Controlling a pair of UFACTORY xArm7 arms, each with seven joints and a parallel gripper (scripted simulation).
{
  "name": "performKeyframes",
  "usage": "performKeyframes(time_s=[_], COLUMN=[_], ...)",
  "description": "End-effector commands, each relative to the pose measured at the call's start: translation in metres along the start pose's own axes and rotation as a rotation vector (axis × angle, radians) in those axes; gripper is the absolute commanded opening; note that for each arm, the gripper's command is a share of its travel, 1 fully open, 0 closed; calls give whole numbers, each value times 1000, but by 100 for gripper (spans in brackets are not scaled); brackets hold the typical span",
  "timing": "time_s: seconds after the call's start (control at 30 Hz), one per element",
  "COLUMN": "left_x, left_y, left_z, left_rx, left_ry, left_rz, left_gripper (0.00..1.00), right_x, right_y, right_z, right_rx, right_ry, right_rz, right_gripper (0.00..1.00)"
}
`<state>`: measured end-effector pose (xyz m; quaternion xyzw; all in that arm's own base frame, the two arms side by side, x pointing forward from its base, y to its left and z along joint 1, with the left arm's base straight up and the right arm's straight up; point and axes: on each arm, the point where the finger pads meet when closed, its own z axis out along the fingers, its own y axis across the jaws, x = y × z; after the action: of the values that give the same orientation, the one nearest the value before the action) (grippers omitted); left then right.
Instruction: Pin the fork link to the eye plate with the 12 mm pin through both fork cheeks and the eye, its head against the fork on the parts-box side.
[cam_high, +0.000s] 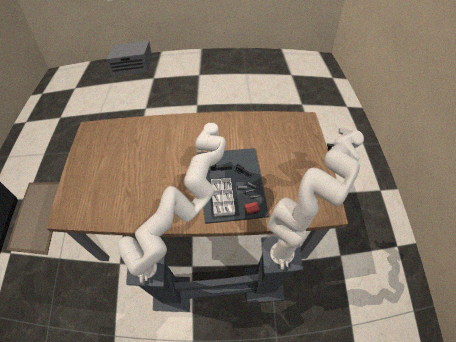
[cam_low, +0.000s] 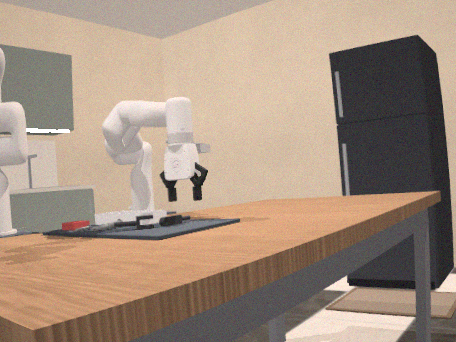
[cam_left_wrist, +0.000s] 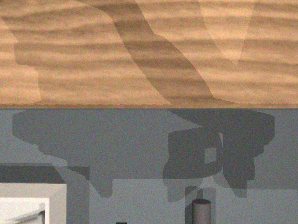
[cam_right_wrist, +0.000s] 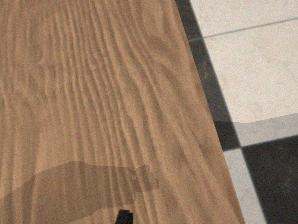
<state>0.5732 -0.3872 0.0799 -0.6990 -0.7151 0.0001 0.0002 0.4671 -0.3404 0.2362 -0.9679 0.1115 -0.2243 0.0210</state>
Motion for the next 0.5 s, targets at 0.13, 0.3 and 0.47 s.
performKeyframes(time_s=[0.13,0.3,0.47], left_x=[-1,-1,-1], left_y=[1,1,1], left_z=[-3,-3,-3], left_rx=[-4,-4,-4], left_ry=[-2,-2,-2], left_rz=[1,1,1], left_gripper=[100,100,100], right_x=[-14,-27,-37], right_y=[19,33,44], right_z=[-12,-19,-25], right_rx=[-24,-41,-55], right_ry=[-17,-33,-45], right_rz=[56,103,141], right_gripper=[100,100,100])
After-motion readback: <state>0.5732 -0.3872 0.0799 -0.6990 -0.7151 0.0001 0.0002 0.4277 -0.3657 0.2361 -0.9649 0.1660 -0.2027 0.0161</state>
